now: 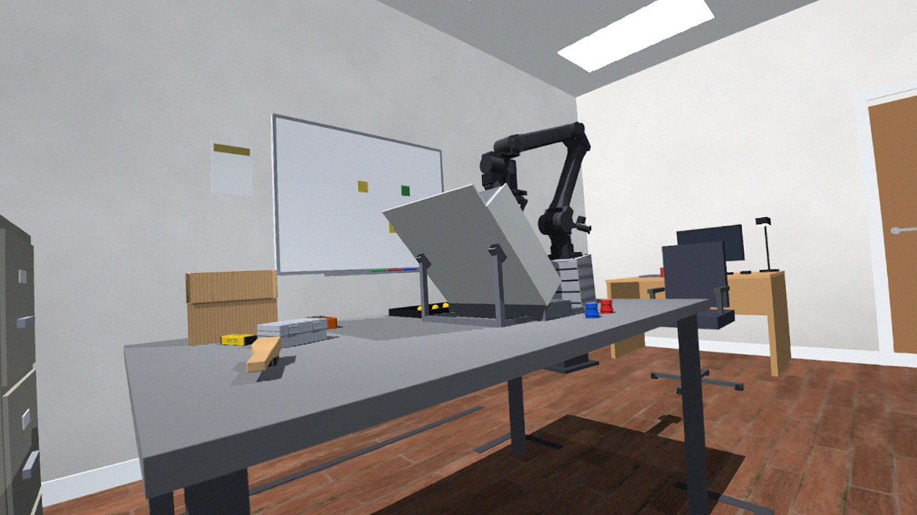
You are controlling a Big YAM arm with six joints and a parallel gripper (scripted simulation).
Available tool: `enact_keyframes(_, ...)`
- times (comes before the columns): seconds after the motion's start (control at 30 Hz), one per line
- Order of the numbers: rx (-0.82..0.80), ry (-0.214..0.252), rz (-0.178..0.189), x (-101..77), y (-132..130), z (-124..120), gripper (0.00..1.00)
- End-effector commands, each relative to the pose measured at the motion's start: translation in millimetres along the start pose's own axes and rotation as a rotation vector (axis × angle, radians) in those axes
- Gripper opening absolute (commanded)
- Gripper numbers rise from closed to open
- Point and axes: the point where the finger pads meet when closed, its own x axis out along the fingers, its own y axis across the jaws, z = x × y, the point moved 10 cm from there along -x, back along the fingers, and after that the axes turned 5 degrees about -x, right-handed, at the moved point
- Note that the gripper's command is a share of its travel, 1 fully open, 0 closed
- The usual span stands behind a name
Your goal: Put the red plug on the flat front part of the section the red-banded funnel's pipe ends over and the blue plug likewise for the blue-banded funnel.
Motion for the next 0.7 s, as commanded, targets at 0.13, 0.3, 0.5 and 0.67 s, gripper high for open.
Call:
enact_keyframes(0.13, -0.002, -0.015, -0.001, -4.2, -0.3, 2.7, 0.59)
enact_keyframes(0.3, -0.002, -0.015, -0.001, -4.2, -0.3, 2.7, 0.59)
enact_keyframes(0.5, -0.002, -0.015, -0.001, -4.2, -0.3, 2.7, 0.59)
enact_keyframes(0.67, -0.002, -0.015, -0.001, -4.2, -0.3, 2.7, 0.8)
